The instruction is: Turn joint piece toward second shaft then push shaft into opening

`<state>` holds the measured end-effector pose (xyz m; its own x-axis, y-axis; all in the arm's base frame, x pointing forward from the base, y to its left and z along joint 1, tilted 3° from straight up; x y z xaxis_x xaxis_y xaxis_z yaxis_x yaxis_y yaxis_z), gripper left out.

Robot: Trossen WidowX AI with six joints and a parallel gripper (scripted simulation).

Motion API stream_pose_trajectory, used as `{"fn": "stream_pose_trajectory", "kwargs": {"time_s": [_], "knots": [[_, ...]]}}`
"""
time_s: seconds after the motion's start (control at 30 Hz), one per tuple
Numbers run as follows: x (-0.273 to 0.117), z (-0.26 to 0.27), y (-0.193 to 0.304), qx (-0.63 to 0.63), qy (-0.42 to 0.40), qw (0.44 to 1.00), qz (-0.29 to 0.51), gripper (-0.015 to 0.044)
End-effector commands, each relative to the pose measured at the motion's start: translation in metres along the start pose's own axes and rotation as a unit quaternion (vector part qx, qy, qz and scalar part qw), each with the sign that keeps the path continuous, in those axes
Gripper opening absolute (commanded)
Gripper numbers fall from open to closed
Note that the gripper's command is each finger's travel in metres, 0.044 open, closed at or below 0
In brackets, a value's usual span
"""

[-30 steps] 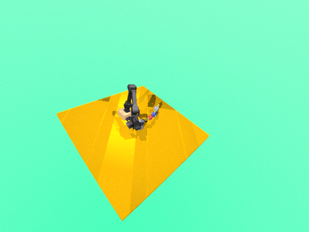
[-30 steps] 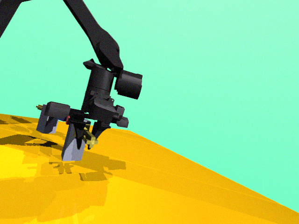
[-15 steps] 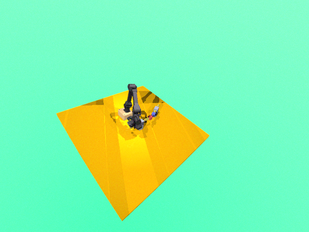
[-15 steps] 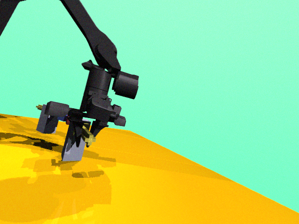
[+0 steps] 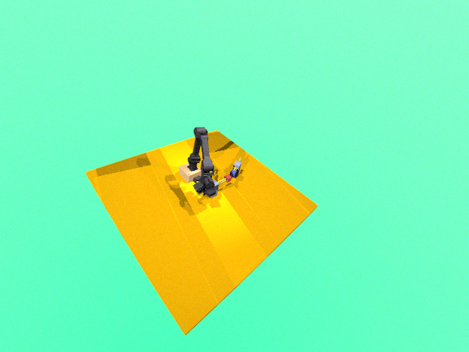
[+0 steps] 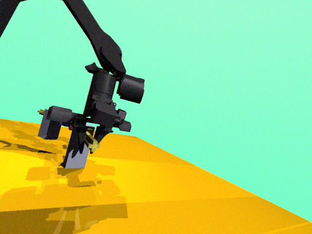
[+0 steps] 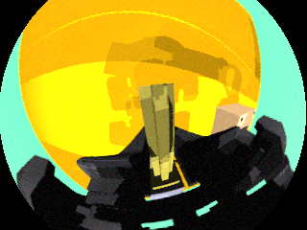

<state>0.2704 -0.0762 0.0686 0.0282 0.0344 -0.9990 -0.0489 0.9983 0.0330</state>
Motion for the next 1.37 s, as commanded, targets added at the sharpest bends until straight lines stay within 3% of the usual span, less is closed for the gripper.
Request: {"fn": "stream_pose_trajectory", "kwargs": {"time_s": [0.0, 0.2, 0.67, 1.17, 1.33], "knots": [[0.0, 0.0, 0.0, 0.0, 0.0, 1.0, 0.0, 0.0053], [0.0, 0.0, 0.0, 0.0, 0.0, 1.0, 0.0, 0.0067], [0.0, 0.0, 0.0, 0.0, 0.0, 1.0, 0.0, 0.0434], [0.0, 0.0, 0.0, 0.0, 0.0, 1.0, 0.0, 0.044], [-0.029, 0.0, 0.0, -0.001, 0.0, 1.0, 0.004, 0.044]]}}
Point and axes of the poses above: the point midway between the two fingers, 35 mm back from their tips, its own x axis out along the fingers, its own z axis across the jaws, y = z × x, the point moved 4 cm from there along -x, back along the fingers, and after that the axes turned 2 degrees about x, right-handed, at the moved point
